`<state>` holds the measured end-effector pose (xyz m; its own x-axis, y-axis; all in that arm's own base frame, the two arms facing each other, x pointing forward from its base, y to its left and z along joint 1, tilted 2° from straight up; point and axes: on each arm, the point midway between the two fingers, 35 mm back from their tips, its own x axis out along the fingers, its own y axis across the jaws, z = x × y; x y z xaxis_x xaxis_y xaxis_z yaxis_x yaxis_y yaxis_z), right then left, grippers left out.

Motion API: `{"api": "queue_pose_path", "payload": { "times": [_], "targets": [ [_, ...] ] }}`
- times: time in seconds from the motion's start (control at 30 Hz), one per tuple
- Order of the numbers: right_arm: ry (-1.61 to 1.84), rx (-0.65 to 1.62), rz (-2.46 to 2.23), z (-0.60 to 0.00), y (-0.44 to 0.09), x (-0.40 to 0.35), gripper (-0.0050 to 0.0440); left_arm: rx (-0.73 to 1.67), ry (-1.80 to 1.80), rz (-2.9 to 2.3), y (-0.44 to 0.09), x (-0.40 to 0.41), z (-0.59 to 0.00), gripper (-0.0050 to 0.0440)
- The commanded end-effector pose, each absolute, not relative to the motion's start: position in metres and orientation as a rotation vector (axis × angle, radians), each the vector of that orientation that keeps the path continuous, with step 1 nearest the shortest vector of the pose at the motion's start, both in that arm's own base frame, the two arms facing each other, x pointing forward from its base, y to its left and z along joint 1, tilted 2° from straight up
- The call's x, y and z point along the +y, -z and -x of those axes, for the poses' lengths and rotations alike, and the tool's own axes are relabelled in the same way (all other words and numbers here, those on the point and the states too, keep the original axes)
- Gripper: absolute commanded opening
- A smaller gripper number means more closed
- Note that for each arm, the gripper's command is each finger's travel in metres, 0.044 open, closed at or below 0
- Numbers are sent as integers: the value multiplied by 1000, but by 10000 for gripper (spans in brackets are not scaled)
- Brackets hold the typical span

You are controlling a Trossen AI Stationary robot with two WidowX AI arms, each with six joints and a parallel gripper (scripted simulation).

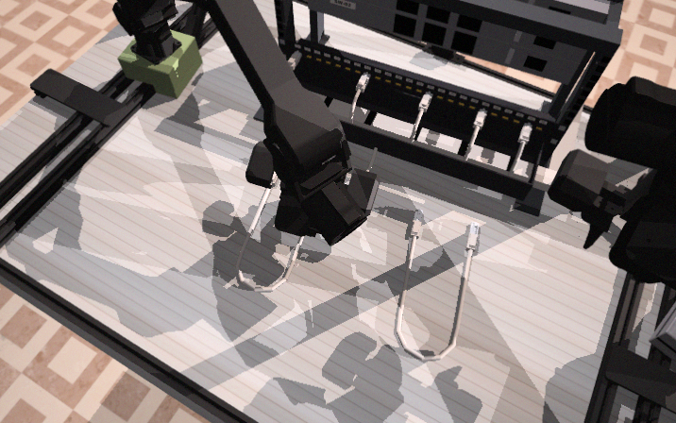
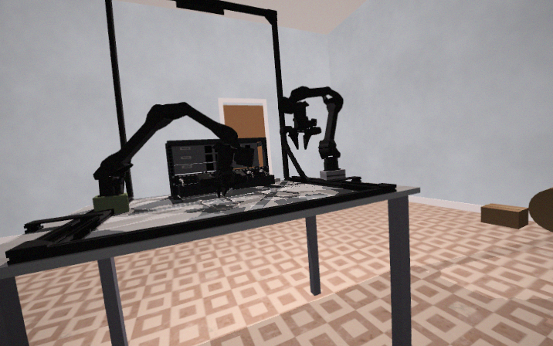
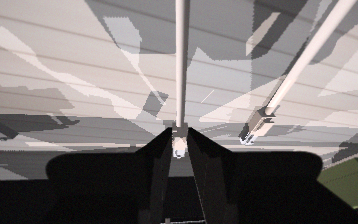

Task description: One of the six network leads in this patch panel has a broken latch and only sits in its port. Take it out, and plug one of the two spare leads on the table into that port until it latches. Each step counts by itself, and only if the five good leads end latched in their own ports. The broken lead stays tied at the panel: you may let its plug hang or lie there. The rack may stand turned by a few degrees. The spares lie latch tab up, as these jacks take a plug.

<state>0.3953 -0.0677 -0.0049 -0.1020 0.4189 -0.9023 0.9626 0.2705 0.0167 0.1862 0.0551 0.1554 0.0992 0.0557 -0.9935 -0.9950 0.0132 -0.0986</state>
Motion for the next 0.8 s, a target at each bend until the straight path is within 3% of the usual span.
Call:
{"api": "queue_pose_path", "payload": {
  "times": [0.0, 0.47, 0.5, 0.77],
  "targets": [
    [771, 1641, -1282, -398, -45, -70, 54, 1100, -1155, 1205, -155, 55, -186, 176],
    [771, 1641, -1282, -398, -45, -70, 54, 1100, -1155, 1205, -155, 55, -186, 176],
    [772, 1641, -1284, -397, -75, -70, 54, 1100, -1155, 1205, -155, 55, -186, 176],
    [772, 1641, -1284, -397, -75, -70, 54, 1100, -1155, 1205, -155, 55, -186, 176]
  ]
}}
